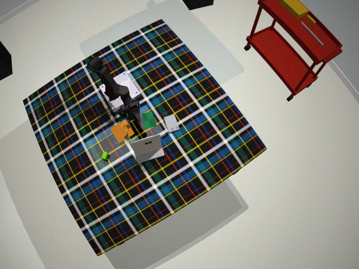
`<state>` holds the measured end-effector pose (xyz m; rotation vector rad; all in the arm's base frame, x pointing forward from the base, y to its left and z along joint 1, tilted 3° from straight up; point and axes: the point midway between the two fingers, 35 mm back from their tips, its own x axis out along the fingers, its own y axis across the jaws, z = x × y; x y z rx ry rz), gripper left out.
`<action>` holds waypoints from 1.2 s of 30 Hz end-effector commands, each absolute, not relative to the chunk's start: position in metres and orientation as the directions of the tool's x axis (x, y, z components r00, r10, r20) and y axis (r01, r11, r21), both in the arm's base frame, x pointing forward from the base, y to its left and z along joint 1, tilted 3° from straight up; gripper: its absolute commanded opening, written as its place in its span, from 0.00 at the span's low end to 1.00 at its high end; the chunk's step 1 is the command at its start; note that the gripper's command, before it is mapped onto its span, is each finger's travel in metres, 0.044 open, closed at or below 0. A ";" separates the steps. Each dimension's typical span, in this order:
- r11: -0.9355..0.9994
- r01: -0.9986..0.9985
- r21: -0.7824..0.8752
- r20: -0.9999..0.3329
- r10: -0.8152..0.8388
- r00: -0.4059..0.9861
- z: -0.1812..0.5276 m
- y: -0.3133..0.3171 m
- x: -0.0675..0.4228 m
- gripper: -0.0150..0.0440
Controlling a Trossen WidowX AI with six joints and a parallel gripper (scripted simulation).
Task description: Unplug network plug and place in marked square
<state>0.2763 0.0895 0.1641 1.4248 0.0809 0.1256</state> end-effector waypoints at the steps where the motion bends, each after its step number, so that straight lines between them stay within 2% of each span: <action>1: 0.032 -0.014 0.999 0.009 0.140 0.990 0.152 0.091 0.267 0.52; 7: 0.009 -0.011 1.000 0.010 0.142 0.990 0.150 0.091 0.266 0.52; 36: -0.019 -0.063 0.998 0.065 0.167 0.984 0.152 0.084 0.326 0.52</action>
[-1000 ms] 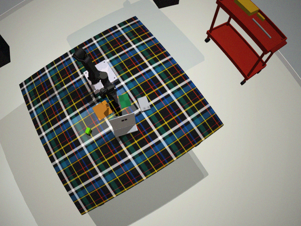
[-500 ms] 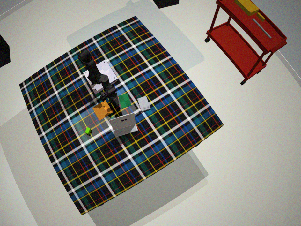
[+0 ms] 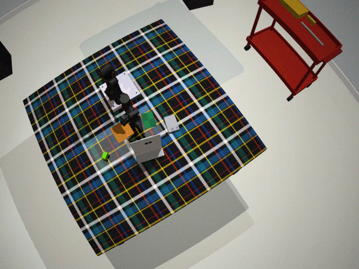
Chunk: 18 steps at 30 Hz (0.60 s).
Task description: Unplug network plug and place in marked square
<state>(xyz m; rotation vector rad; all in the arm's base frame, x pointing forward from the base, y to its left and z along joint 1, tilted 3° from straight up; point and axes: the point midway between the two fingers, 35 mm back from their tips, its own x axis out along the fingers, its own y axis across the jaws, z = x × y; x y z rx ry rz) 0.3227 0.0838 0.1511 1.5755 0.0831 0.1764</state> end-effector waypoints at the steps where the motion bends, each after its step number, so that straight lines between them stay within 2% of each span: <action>1: -0.019 -0.064 0.998 0.066 0.167 0.984 0.152 0.084 0.328 0.52; 18: -0.018 -0.067 0.998 0.069 0.166 0.984 0.156 0.082 0.355 0.52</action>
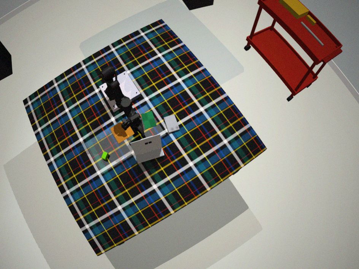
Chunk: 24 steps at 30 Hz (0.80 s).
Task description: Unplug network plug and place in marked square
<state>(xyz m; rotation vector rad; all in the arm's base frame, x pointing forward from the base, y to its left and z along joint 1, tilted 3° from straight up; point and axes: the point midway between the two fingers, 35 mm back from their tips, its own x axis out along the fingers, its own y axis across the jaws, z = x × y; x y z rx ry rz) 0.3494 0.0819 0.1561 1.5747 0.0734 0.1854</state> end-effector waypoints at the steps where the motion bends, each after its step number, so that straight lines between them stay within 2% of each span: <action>1: -0.018 -0.067 0.998 0.069 0.166 0.984 0.156 0.082 0.356 0.52; 20: -0.019 -0.068 0.998 0.070 0.168 0.983 0.157 0.079 0.384 0.52; 23: -0.019 -0.068 0.998 0.070 0.168 0.983 0.157 0.079 0.384 0.39; 24: -0.019 -0.068 0.998 0.070 0.168 0.983 0.157 0.079 0.384 0.37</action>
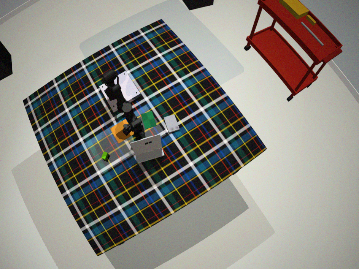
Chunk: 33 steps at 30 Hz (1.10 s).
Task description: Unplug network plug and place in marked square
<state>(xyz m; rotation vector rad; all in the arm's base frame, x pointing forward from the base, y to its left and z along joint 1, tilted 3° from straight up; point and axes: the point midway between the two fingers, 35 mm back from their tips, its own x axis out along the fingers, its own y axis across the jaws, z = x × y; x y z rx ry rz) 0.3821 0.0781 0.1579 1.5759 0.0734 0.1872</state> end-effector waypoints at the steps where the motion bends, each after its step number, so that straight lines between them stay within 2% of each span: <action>1: -0.019 -0.068 0.998 0.070 0.168 0.983 0.157 0.079 0.384 0.36; 11: -0.019 -0.068 0.998 0.070 0.168 0.983 0.157 0.079 0.384 0.25; 33: -0.019 -0.067 0.998 0.069 0.168 0.983 0.156 0.080 0.372 0.25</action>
